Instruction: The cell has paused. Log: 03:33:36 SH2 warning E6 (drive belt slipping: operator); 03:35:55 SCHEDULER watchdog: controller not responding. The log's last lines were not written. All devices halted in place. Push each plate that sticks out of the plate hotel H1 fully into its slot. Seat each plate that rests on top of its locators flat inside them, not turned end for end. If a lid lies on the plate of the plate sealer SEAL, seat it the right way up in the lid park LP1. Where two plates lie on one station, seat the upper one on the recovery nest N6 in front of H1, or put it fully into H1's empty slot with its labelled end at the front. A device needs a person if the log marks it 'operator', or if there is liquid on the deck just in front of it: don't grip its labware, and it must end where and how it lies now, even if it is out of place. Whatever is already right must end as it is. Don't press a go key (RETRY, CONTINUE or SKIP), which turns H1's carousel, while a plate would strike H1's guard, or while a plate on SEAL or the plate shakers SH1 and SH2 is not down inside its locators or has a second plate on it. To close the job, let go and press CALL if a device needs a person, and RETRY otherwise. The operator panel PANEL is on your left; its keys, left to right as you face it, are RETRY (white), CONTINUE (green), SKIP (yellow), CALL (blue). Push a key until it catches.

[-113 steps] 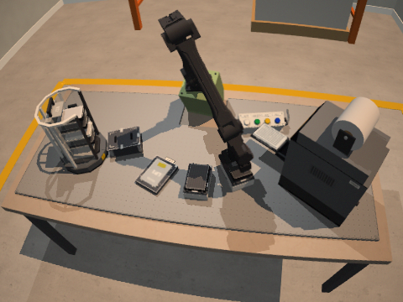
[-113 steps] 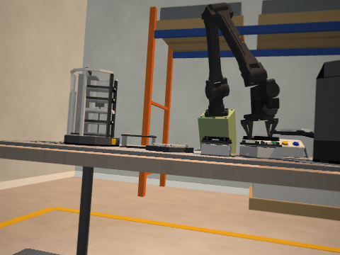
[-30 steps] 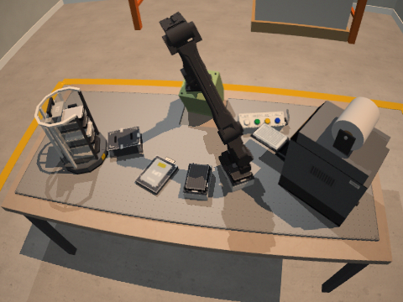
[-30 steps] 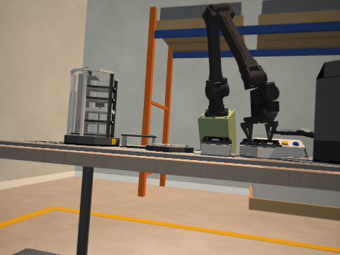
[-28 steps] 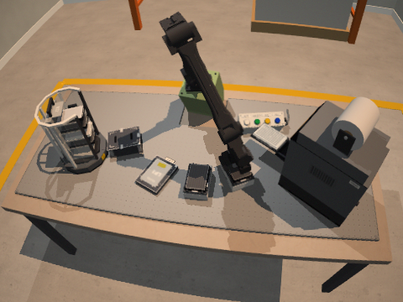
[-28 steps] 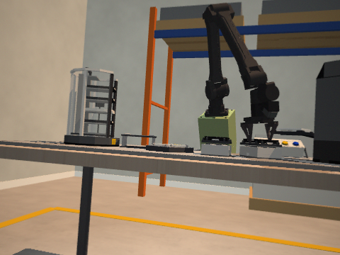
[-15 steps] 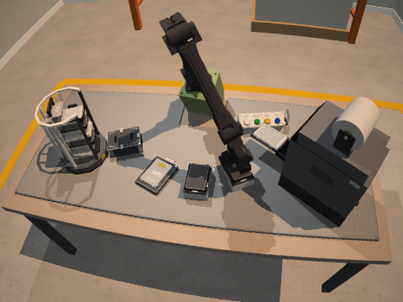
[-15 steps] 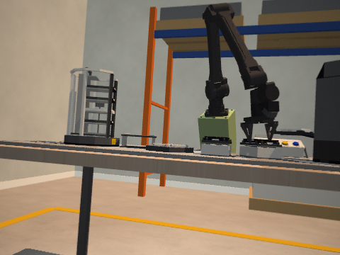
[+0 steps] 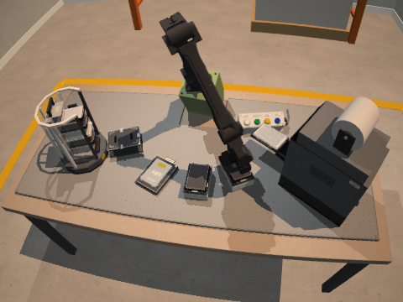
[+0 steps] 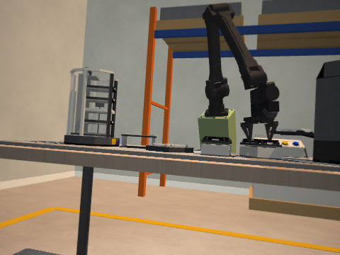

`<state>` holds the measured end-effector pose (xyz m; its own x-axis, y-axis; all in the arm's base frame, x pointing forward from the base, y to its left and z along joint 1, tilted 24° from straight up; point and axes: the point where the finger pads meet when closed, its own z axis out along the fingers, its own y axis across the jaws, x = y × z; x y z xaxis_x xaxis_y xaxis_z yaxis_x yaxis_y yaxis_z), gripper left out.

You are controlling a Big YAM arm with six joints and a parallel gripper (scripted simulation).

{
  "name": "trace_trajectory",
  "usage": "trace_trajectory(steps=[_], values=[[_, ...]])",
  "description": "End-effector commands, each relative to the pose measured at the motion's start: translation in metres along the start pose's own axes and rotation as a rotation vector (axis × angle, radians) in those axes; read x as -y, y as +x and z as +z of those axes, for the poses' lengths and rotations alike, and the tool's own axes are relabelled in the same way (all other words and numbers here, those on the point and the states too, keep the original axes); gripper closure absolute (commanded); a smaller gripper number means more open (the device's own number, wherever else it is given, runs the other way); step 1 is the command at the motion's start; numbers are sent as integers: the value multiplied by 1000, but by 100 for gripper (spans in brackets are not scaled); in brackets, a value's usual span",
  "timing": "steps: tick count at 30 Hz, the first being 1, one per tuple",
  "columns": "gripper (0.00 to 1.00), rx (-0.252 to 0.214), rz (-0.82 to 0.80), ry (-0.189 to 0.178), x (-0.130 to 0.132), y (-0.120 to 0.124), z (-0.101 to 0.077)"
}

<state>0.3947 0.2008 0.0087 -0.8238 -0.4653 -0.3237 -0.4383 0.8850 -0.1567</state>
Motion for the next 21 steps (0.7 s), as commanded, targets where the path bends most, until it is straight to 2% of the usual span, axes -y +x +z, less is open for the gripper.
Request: trace_trajectory(steps=[1,11,12,21], values=[[16,11,5,-1,4,-8,5],[16,13,5,-1,4,-10,5],[0,13,5,-1,4,-10,5],[0,8,7,5,6,-7,6]])
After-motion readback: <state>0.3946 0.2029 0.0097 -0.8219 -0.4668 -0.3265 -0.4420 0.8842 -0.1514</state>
